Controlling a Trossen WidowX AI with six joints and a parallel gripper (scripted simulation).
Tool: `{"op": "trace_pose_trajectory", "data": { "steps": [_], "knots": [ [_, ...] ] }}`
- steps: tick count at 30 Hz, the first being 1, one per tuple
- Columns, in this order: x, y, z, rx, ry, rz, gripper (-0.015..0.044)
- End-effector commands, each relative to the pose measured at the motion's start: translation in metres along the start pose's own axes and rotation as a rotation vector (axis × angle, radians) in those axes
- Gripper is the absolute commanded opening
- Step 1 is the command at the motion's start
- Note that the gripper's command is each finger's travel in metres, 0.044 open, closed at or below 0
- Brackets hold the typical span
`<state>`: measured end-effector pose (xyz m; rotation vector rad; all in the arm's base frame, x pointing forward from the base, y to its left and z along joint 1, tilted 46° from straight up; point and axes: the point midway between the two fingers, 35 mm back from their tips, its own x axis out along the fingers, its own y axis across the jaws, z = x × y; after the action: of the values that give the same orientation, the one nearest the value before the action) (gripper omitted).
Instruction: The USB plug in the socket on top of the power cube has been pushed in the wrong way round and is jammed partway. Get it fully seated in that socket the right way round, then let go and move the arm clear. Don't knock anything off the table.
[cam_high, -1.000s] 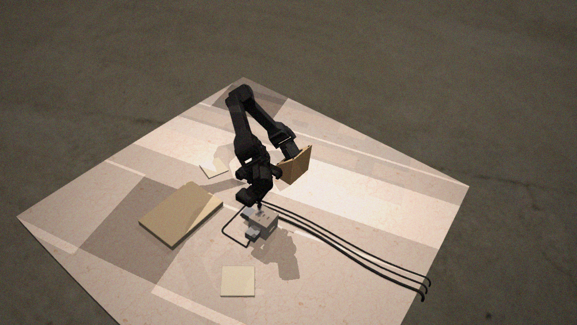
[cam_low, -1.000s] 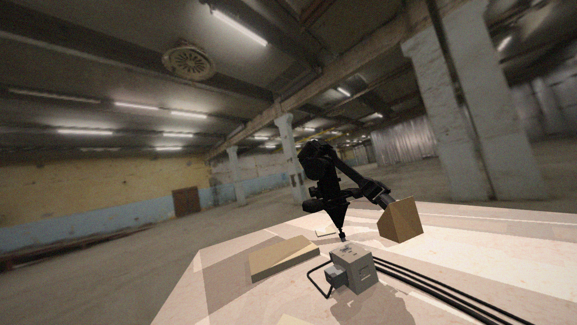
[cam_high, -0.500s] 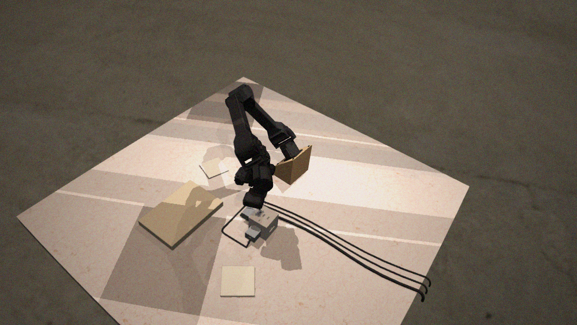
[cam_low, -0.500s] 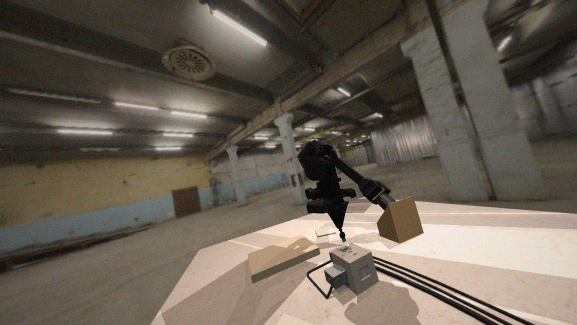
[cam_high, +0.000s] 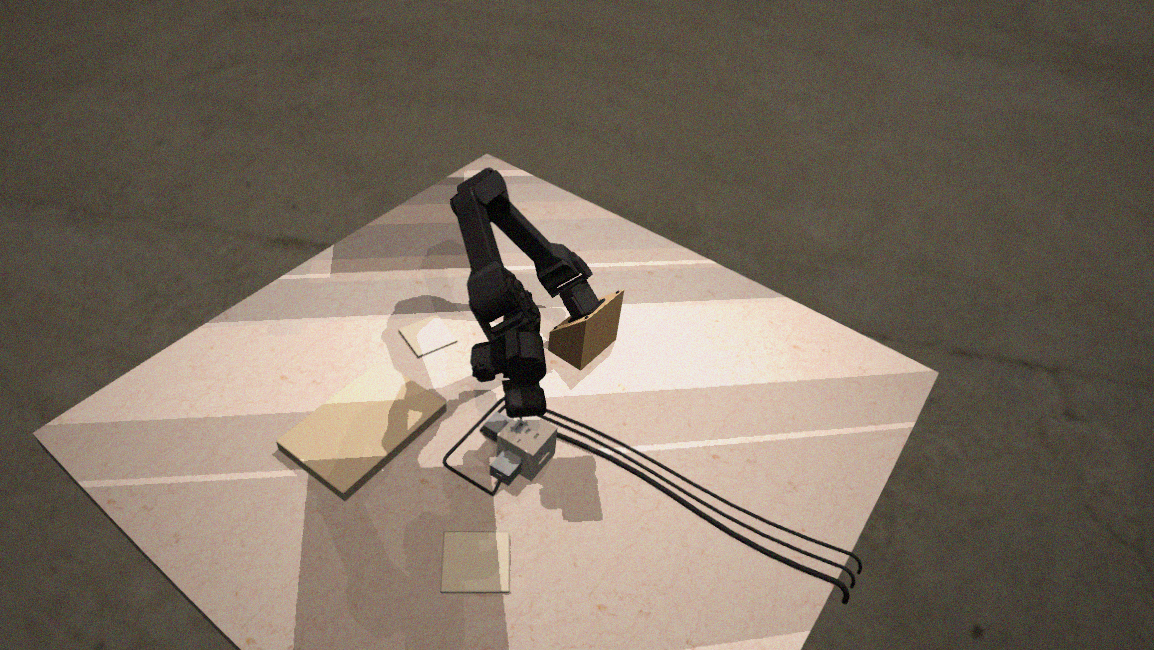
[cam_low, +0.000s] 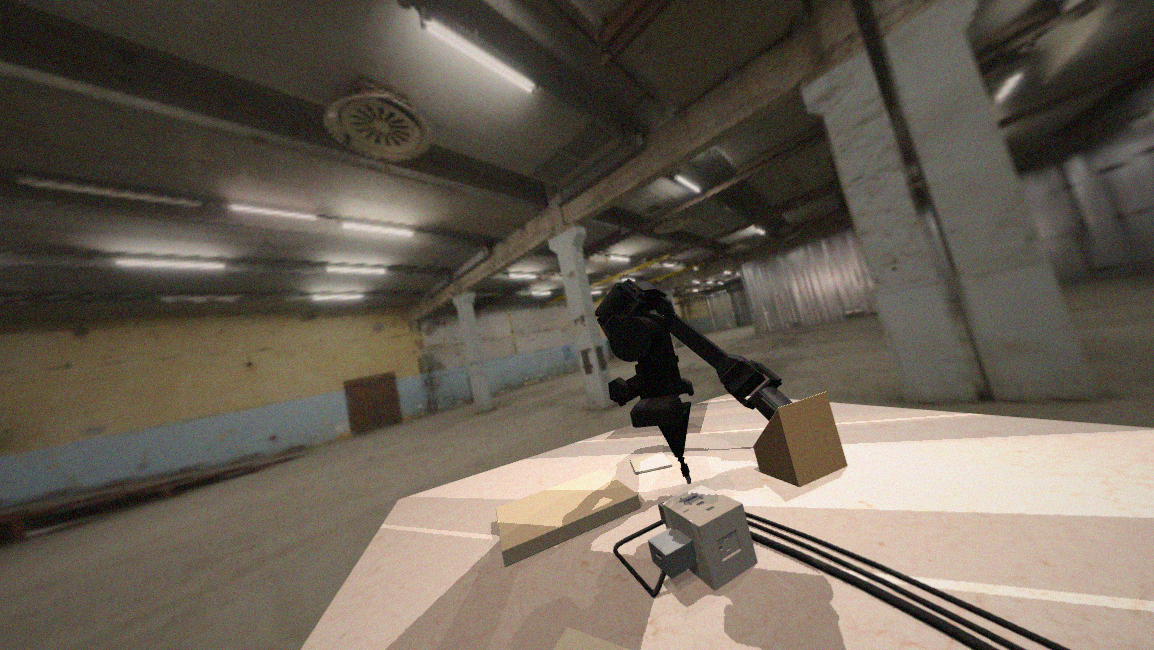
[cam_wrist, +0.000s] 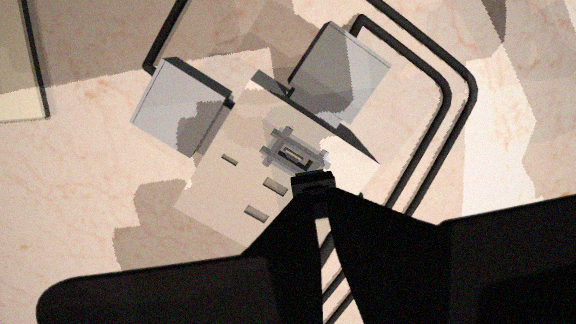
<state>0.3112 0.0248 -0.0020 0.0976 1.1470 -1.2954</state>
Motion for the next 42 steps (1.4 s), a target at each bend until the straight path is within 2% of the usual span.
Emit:
{"op": "trace_pose_trajectory", "data": {
  "steps": [1, 42],
  "knots": [
    [0.0003, 0.0000, 0.0000, -0.120, 0.000, 0.000, 0.0000],
    [0.0002, 0.0000, 0.0000, -1.194, 0.000, 0.000, 0.0000]
  ]
}}
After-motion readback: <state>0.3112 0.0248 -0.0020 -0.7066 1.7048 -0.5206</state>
